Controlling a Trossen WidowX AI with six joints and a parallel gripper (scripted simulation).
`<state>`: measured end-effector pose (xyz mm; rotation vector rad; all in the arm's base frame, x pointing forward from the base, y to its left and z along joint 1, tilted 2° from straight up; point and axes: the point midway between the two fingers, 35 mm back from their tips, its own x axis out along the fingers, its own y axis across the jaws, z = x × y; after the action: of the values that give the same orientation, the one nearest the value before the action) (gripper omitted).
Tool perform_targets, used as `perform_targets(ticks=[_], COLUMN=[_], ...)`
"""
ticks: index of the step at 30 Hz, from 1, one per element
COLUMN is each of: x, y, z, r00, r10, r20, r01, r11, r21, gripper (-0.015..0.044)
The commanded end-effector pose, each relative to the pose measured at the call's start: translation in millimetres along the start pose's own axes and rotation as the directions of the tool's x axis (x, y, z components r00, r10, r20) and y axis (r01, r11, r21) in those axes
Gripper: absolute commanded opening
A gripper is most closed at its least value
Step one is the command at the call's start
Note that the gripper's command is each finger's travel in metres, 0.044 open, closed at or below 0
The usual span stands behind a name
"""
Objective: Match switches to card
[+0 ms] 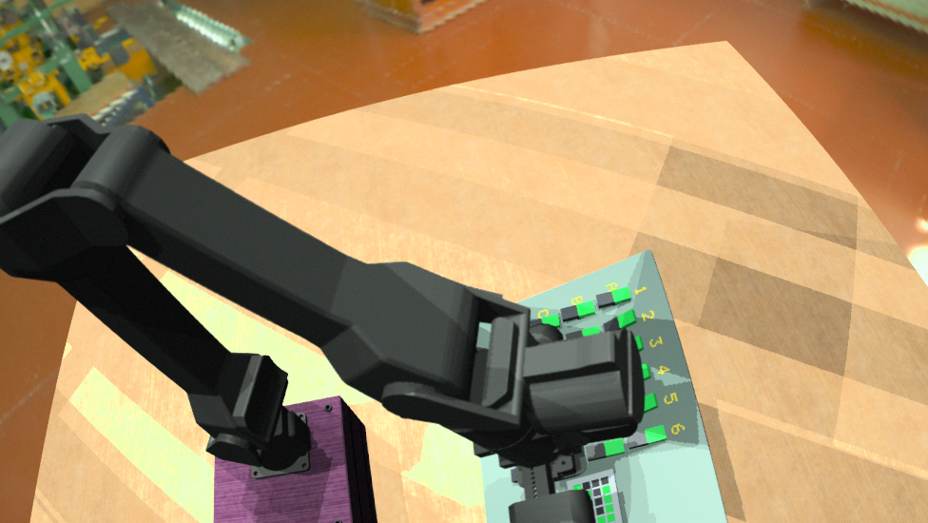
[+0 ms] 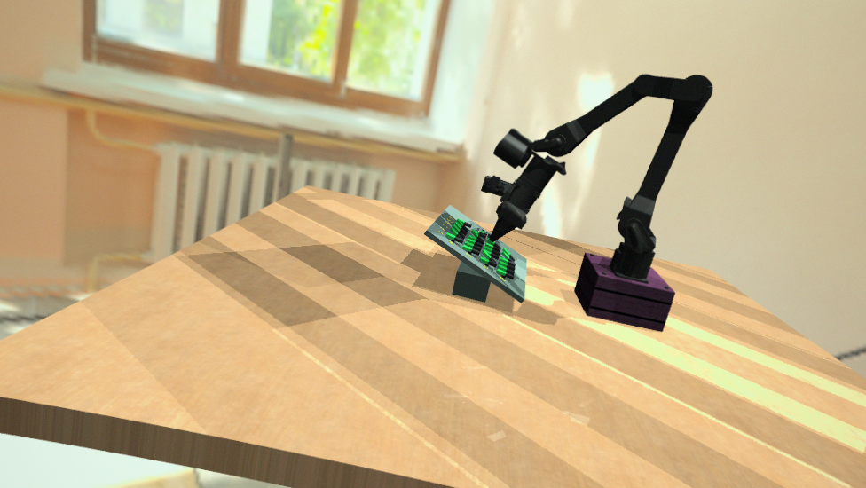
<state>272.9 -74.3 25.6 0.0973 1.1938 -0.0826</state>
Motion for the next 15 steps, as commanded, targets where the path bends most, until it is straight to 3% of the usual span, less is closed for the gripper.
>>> perform_targets(ticks=[1, 7, 12, 15], x=[1, -1, -55, -64], y=[-1, 0, -1, -1], z=[0, 0, -1, -3], r00=[1.000, 1.000, 1.000, 1.000], r10=[-0.006, 0.000, -0.006, -0.007], r20=[-0.002, -0.001, 0.019, 0.022], r01=[0.006, 0.000, 0.006, 0.006], r11=[1.000, 1.000, 1.000, 1.000], r21=[0.003, 0.000, 0.003, 0.003], gripper=[0.0000, 0.0000, 0.0000, 0.0000])
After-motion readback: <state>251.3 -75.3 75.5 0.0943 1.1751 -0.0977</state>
